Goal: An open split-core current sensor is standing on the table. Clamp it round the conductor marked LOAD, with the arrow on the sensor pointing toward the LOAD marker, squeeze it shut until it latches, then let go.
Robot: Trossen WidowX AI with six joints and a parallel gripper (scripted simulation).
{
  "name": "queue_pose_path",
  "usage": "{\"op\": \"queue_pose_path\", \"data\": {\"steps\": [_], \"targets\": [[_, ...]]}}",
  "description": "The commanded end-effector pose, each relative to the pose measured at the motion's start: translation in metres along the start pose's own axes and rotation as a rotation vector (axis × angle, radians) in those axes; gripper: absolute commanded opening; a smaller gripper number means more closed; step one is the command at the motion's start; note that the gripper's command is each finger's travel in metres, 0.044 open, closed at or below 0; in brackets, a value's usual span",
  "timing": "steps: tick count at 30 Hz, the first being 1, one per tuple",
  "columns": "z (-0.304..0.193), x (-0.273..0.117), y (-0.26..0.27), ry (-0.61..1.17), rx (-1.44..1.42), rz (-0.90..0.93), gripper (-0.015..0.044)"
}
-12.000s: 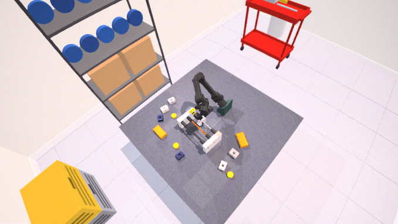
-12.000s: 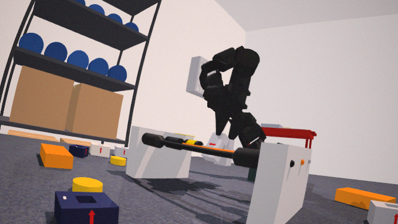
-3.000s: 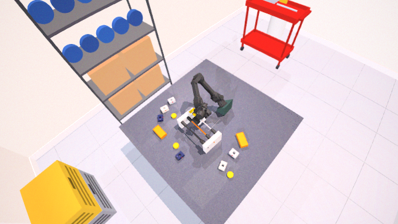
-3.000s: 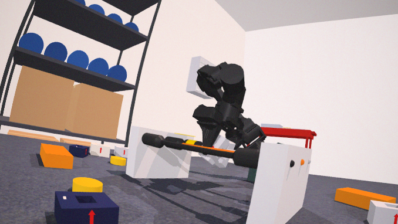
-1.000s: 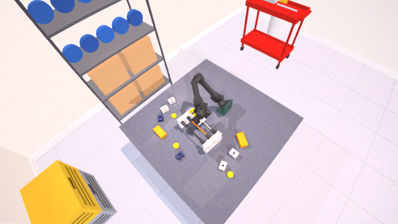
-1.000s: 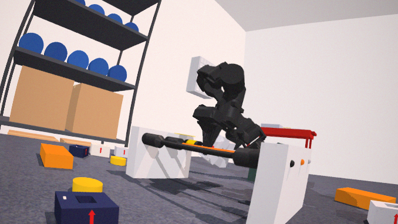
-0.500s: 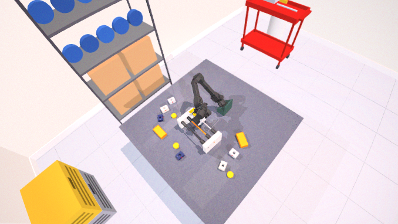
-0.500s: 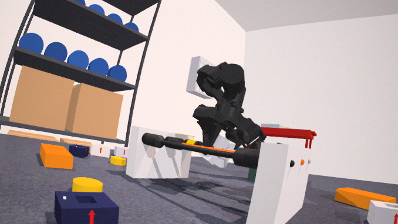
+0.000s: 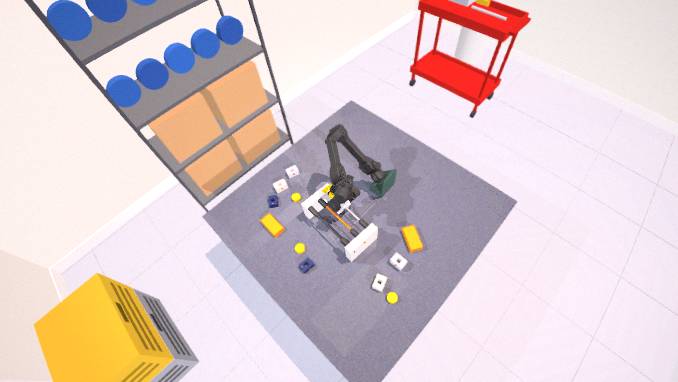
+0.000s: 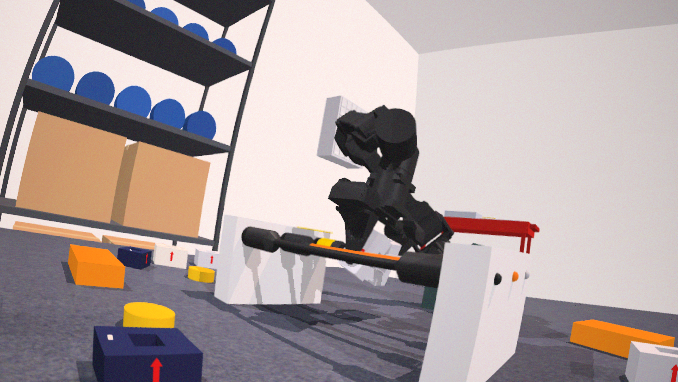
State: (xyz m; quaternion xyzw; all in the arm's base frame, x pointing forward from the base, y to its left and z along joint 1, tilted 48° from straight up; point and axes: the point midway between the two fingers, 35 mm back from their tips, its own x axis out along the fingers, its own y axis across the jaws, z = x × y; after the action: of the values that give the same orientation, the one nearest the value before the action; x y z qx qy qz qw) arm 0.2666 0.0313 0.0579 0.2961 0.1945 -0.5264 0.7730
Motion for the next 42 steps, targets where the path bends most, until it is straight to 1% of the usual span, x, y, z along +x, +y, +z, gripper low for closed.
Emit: {"op": "queue_pose_path", "data": {"steps": [1,8,9,42], "targets": [[-0.0078,-0.0057,0.0043,0.029,0.003,0.023,0.0000],[-0.0078,-0.0057,0.0043,0.029,0.003,0.023,0.0000],[0.0000,0.0000,0.0000,0.000,0.000,0.000,0.0000],[0.0000,0.0000,0.0000,0.000,0.000,0.000,0.0000]]}}
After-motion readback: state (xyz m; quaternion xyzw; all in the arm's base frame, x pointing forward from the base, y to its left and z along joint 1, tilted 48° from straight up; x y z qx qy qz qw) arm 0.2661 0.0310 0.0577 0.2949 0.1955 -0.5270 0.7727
